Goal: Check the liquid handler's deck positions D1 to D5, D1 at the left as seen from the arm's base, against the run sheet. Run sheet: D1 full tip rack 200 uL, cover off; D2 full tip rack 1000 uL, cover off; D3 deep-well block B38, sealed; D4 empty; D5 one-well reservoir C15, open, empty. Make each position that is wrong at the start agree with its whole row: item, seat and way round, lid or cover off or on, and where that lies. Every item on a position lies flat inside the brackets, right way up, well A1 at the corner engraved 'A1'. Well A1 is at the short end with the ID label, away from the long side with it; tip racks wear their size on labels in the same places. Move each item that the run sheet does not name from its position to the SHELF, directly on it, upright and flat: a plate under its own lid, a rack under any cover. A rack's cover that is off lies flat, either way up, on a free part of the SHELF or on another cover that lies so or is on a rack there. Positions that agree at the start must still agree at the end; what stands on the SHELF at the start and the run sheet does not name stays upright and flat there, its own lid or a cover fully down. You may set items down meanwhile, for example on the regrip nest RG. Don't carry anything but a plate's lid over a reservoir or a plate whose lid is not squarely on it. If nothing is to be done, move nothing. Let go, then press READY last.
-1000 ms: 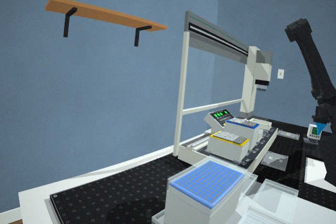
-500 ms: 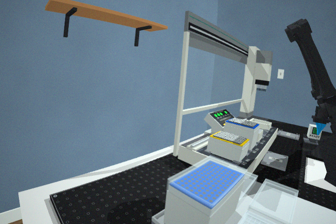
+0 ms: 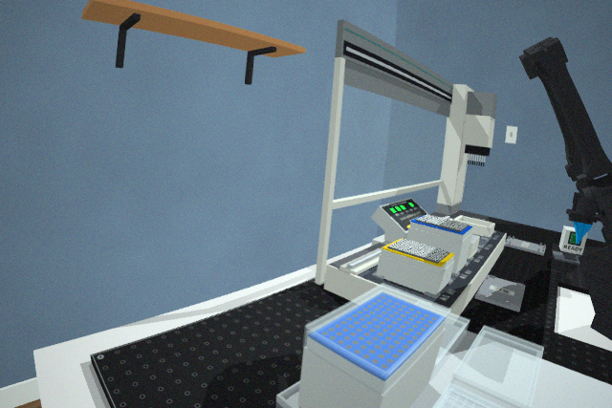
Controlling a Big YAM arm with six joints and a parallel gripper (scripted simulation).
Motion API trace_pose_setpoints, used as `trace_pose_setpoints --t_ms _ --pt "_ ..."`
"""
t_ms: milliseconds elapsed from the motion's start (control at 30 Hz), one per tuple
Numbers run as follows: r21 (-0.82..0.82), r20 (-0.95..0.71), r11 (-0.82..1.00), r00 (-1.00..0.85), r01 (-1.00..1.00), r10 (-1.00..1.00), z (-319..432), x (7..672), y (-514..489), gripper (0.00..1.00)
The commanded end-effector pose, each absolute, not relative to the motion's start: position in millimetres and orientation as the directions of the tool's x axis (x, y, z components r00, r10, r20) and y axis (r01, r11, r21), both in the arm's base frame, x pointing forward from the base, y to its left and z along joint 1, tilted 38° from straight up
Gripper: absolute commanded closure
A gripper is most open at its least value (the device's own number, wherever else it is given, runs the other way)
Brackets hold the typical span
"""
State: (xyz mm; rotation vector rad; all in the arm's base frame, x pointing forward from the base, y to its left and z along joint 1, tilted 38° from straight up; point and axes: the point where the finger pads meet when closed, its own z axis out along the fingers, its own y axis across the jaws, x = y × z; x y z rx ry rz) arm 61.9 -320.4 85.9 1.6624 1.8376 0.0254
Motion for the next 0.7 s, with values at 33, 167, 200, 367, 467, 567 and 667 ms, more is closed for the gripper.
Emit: trace_pose_setpoints --t_ms 33,167,200,367,467,567,667 --pt "0.424 -0.453 0.205 0.010 0.882 0.892 98 65 -334 1.00" --pt "0.425 -0.452 0.204 0.011 0.882 0.892 101 65 -340 1.00" --pt "0.424 -0.453 0.205 0.010 0.882 0.892 101 65 -340 1.00" --pt "0.426 -0.447 0.203 0.010 0.882 0.894 99 66 -339 1.00" --pt "0.424 -0.454 0.206 0.010 0.882 0.891 102 65 -343 1.00" --pt "0.424 -0.452 0.206 0.010 0.882 0.892 102 65 -342 1.00" --pt "0.424 -0.453 0.205 0.010 0.882 0.891 103 65 -344 1.00"
